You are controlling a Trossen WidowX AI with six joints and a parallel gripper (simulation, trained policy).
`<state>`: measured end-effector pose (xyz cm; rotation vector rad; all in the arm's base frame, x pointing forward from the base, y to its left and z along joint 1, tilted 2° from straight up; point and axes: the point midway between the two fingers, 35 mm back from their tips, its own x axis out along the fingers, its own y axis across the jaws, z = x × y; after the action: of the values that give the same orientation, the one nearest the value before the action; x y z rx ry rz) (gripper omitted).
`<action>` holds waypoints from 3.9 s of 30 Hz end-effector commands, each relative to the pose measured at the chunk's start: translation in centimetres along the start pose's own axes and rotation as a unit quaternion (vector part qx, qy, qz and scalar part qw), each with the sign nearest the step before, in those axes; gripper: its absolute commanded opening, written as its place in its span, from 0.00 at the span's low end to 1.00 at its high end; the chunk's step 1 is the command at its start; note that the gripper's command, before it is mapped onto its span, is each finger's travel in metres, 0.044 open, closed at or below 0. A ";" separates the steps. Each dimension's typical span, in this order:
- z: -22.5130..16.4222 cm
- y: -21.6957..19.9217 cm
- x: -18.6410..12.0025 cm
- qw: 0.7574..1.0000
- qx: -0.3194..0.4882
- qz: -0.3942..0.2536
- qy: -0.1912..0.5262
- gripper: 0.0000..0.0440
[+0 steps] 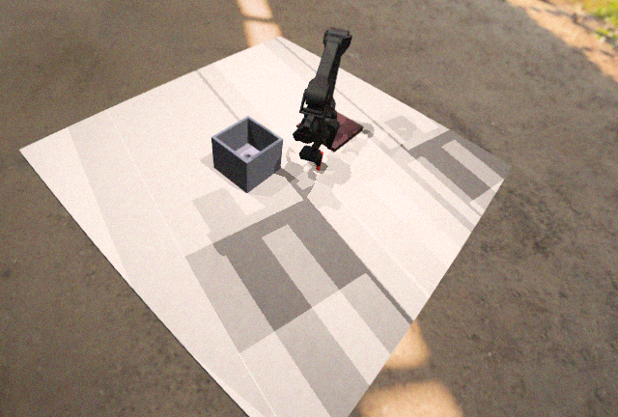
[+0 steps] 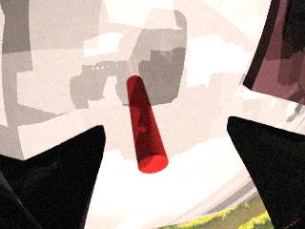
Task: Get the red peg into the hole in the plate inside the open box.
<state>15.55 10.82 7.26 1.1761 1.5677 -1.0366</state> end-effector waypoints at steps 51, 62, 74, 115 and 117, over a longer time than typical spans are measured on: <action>-0.3 2.9 -15.0 0.963 -0.132 0.233 -0.007 0.00; 3.7 3.1 -17.5 0.965 -0.093 0.237 -0.067 0.00; 7.7 4.0 -18.3 0.971 -0.054 0.214 -0.091 0.00; 16.6 10.0 -13.7 0.983 -0.060 0.167 -0.054 0.00; 16.7 10.3 -13.3 0.982 -0.065 0.167 -0.051 0.00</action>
<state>30.04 -6.21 15.52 1.2289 1.2629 -0.7650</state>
